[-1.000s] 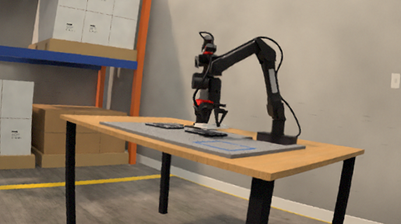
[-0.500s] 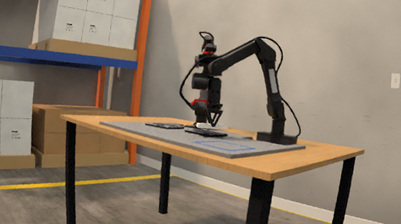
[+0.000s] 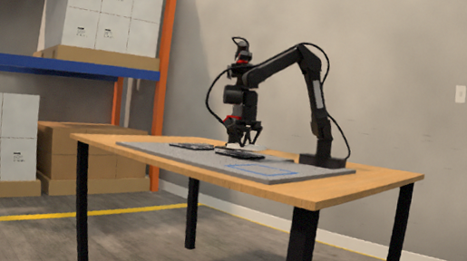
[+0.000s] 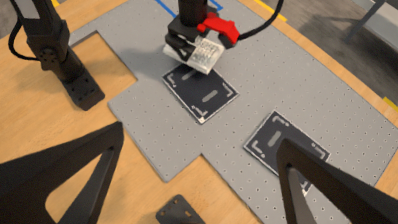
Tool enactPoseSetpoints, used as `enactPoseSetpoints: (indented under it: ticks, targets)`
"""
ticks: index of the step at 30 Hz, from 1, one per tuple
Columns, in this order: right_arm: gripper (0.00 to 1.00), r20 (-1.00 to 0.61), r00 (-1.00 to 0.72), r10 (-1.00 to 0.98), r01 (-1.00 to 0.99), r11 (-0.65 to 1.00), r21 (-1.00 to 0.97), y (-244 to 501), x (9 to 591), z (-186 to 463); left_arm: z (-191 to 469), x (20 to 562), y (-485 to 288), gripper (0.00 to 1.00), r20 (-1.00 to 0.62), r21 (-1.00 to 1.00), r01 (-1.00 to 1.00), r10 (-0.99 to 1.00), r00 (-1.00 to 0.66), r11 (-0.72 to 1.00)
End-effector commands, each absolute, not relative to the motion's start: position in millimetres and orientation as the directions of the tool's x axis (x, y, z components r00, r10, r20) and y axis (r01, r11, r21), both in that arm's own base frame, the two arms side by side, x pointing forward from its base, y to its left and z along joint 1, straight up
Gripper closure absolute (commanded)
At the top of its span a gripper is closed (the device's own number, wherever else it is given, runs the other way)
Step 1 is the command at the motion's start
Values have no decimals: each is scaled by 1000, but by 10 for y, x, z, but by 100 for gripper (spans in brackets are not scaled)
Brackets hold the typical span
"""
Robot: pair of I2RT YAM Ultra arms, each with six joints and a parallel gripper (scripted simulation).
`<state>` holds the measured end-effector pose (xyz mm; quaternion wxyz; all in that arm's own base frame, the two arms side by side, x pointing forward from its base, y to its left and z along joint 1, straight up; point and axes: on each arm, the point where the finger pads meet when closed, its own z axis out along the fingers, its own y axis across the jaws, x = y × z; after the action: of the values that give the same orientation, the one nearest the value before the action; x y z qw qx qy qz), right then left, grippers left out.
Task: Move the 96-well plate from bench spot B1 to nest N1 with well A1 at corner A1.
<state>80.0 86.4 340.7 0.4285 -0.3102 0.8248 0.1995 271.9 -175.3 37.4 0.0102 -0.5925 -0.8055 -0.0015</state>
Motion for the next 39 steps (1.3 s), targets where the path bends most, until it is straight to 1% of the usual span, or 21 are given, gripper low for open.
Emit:
enactPoseSetpoints:
  ticks: [1,3,8,13,18,27,30,39]
  targets:
    - [0,-844,-425,-326,-681,729,61,813,744,3471,518,2772,-1791,21,-21,8,996,996,-85,85]
    - [0,-844,-425,-326,-681,729,61,813,744,3471,519,2774,-1791,21,-21,10,1000,999,-26,26]
    - [0,-844,-425,-326,-681,729,61,813,744,3471,519,2776,-1791,21,-21,11,1000,1000,10,-10]
    - [0,-844,-425,-326,-681,729,61,813,744,3471,519,2771,-1799,21,-21,10,1000,1000,-11,11]
    - [0,-844,-425,-326,-681,729,61,813,744,3471,527,2617,-2001,21,-17,3,998,998,-60,60]
    - [0,-844,-425,-326,-681,729,61,813,744,3471,535,2359,-2383,21,-12,4,1000,999,-31,31]
    - [0,-844,-425,-326,-681,729,61,813,744,3471,519,2310,-2455,21,-5,3,1000,1000,26,-26]
    - [0,-844,-425,-326,-681,729,61,813,744,3471,551,2325,-2498,21,-20,16,1000,1000,24,-23]
